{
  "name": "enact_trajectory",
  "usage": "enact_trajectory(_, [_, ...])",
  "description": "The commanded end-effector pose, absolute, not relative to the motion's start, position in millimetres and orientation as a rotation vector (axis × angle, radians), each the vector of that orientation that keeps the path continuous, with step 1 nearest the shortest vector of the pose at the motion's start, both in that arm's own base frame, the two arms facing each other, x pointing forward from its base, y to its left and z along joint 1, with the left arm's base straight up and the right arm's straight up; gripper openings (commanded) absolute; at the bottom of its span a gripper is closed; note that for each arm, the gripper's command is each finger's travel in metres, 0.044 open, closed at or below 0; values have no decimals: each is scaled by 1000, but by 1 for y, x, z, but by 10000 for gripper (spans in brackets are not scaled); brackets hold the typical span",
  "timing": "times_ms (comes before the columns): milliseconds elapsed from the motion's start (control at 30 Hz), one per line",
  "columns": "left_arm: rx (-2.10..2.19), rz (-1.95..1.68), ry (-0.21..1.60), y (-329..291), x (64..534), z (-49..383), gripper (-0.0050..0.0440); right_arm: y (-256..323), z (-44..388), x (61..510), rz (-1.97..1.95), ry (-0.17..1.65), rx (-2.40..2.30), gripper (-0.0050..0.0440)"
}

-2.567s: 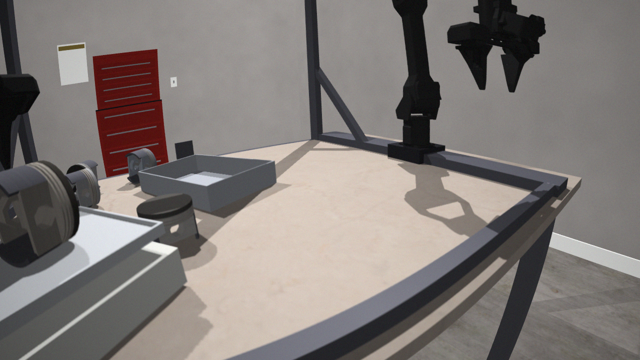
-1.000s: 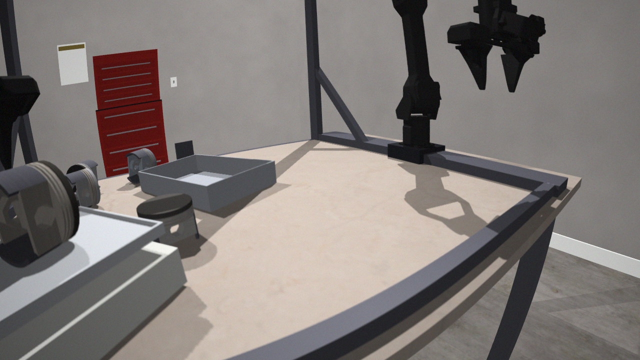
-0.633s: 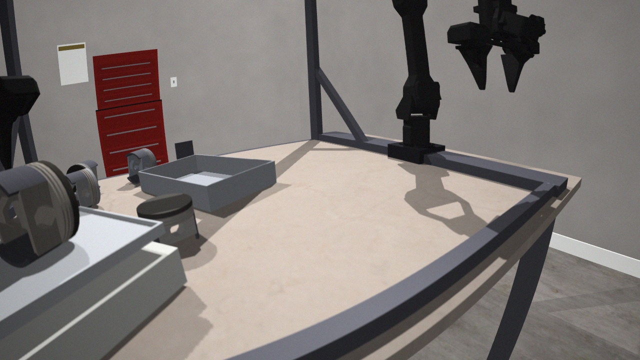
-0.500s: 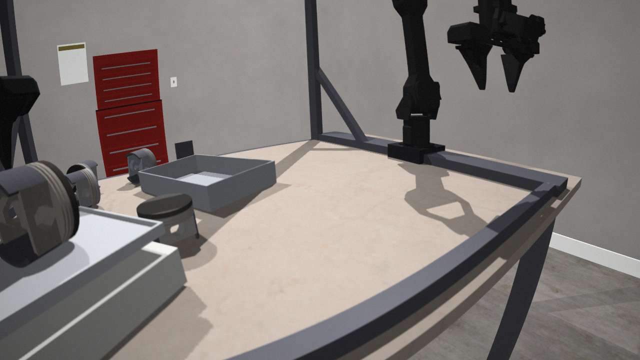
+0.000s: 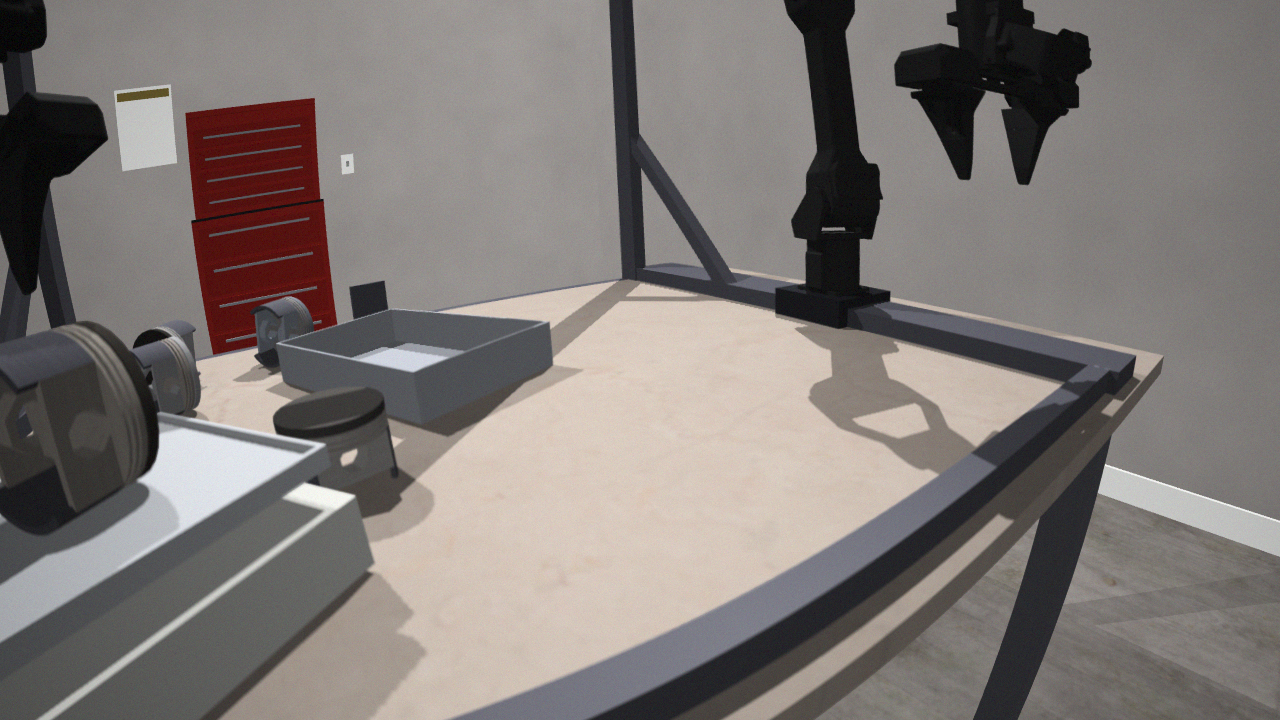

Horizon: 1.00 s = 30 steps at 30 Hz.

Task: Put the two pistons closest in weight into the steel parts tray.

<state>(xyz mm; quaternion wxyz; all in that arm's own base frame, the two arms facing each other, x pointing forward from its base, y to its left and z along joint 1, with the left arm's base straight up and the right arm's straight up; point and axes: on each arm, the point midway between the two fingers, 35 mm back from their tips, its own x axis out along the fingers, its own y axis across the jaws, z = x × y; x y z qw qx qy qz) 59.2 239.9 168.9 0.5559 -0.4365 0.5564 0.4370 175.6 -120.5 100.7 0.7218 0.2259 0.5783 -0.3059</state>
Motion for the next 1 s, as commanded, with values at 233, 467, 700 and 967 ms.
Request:
enact_trajectory(233, [-1019,1037,1300,244,60,174,400,-161,126,213,-558,1441,513,378])
enact_trajectory(467, [-1019,1037,1300,244,60,174,400,-180,128,228,-526,1477,521,378])
enact_trajectory(700, [-1019,1037,1300,244,60,174,400,-197,128,258,-514,1482,505,378])
enact_trajectory(967, [-1019,1037,1300,244,60,174,400,-197,128,257,-375,1546,354,378])
